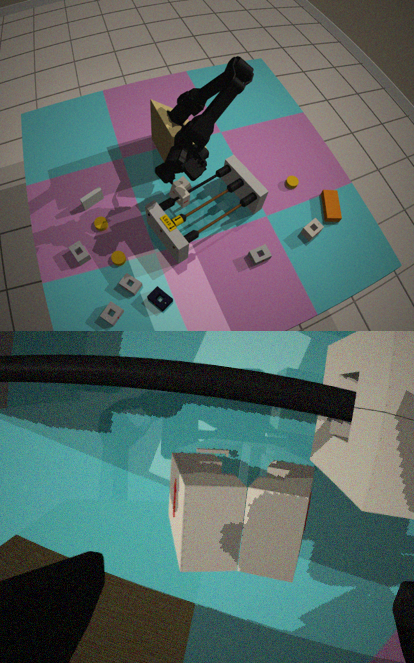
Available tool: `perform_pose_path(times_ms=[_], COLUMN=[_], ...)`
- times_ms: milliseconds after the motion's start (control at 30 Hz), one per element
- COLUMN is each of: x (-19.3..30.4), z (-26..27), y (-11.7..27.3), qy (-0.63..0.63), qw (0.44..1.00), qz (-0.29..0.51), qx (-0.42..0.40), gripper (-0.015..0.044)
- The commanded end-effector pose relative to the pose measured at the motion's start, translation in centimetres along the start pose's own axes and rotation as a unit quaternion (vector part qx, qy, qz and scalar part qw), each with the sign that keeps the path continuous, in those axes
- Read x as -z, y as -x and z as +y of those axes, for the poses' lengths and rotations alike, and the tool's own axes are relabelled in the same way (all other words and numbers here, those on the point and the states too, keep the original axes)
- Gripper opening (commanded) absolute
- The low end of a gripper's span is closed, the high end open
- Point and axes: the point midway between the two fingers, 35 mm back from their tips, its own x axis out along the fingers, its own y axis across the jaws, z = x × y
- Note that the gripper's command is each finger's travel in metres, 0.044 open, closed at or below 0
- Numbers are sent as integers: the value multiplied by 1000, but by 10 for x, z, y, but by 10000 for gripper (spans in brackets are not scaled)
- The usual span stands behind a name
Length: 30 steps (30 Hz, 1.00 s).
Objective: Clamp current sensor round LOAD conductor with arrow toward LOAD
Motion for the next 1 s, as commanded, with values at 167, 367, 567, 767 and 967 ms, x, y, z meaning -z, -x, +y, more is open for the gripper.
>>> perform_pose_path(times_ms=[167, 367, 567, 767, 967], x=[3, 2, 3, 3, 4], z=[2, 2, 3, 3, 4], y=[-16, -26, -36, -46, -55], qy=[0, 0, 0, 0, 0], qw=[1000, 1000, 1000, 1000, 1000], qz=[4, 4, 4, 4, 4], qx=[-4, -4, -4, -5, -5], gripper=[440, 440, 440, 440, 440])
